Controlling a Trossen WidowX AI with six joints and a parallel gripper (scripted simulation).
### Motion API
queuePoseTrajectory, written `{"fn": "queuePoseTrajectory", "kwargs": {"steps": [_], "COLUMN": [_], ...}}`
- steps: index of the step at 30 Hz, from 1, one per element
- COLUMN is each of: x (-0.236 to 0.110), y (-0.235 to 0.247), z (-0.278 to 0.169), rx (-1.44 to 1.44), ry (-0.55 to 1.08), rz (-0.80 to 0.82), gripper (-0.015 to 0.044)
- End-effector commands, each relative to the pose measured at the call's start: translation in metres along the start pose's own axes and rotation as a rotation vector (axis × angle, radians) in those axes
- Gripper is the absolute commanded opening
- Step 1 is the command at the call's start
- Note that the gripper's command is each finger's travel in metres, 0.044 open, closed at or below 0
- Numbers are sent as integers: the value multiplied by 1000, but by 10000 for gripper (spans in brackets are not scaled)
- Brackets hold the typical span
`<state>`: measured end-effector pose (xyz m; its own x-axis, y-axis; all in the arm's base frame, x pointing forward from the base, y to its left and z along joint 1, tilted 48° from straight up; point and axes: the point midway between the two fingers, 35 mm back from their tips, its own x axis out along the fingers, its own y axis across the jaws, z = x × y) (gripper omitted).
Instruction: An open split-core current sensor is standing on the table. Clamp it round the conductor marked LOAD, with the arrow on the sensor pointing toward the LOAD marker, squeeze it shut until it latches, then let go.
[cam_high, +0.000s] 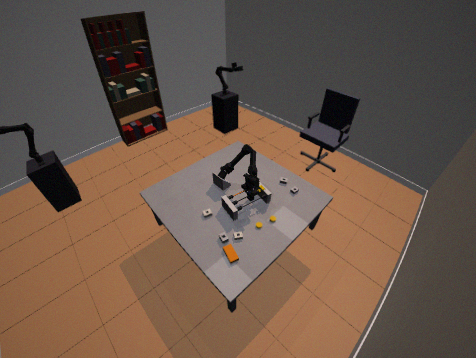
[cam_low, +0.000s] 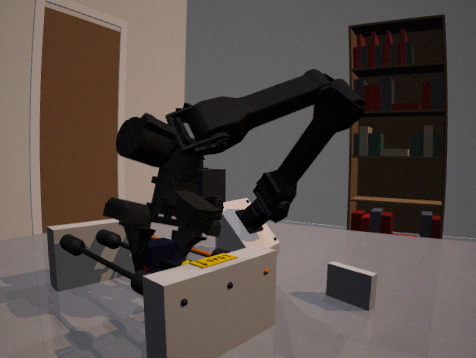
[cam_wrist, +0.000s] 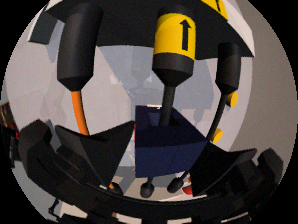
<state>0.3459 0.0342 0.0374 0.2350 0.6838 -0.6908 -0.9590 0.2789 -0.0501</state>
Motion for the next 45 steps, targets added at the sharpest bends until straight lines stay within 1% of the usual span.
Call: {"fn": "queuePoseTrajectory", "kwargs": {"steps": [1,24,45], "x": [0,0,0], "y": [0,0,0], "z": [0,0,0], "rx": [0,0,0], "ry": [0,0,0], "rz": [1,1,0], "gripper": [270,270,130]}}
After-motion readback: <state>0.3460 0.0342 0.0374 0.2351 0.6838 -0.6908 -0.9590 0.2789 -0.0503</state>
